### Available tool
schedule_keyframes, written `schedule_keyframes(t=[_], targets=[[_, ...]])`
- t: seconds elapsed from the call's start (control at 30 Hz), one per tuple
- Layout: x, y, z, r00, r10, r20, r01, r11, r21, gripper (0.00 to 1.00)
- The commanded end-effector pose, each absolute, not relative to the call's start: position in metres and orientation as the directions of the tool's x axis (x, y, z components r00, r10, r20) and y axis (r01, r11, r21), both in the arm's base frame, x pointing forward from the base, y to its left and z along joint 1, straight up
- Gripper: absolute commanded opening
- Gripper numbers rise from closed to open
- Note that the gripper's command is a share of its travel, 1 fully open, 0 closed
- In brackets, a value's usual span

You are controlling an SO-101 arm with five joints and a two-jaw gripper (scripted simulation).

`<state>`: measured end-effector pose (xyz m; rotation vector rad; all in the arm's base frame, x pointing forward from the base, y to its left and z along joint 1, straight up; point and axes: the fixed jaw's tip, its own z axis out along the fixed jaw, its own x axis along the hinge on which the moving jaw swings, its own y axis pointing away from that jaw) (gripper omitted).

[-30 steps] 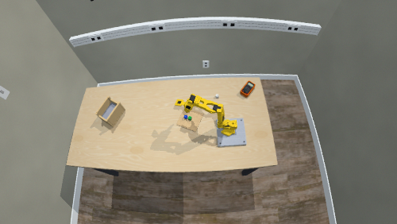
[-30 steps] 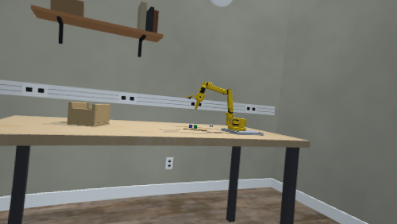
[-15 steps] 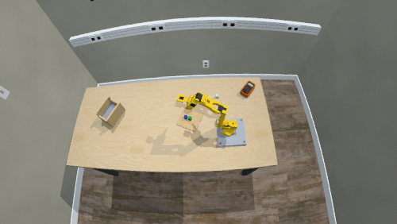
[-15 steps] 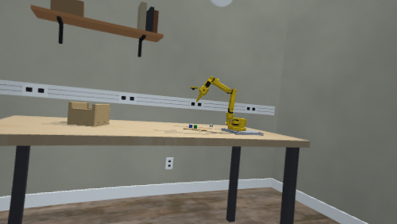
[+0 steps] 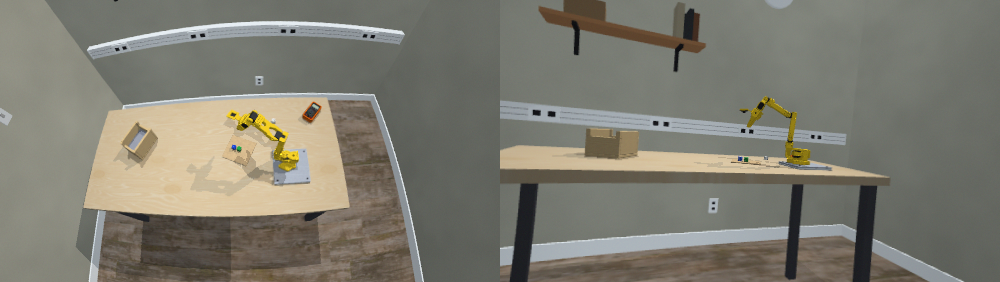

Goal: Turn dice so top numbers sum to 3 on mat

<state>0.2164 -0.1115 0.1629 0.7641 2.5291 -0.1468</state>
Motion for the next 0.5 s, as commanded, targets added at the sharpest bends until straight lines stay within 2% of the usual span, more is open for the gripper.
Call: schedule_keyframes(t=[0.0,0.23,0.47], targets=[[0.212,-0.126,0.165,-0.673,0.555,-0.489,0.613,0.789,0.051,0.28],[0.174,-0.184,0.165,-0.419,0.77,-0.481,0.848,0.522,0.098,0.28],[0.12,-0.23,0.163,-0.102,0.878,-0.468,0.972,0.189,0.143,0.28]])
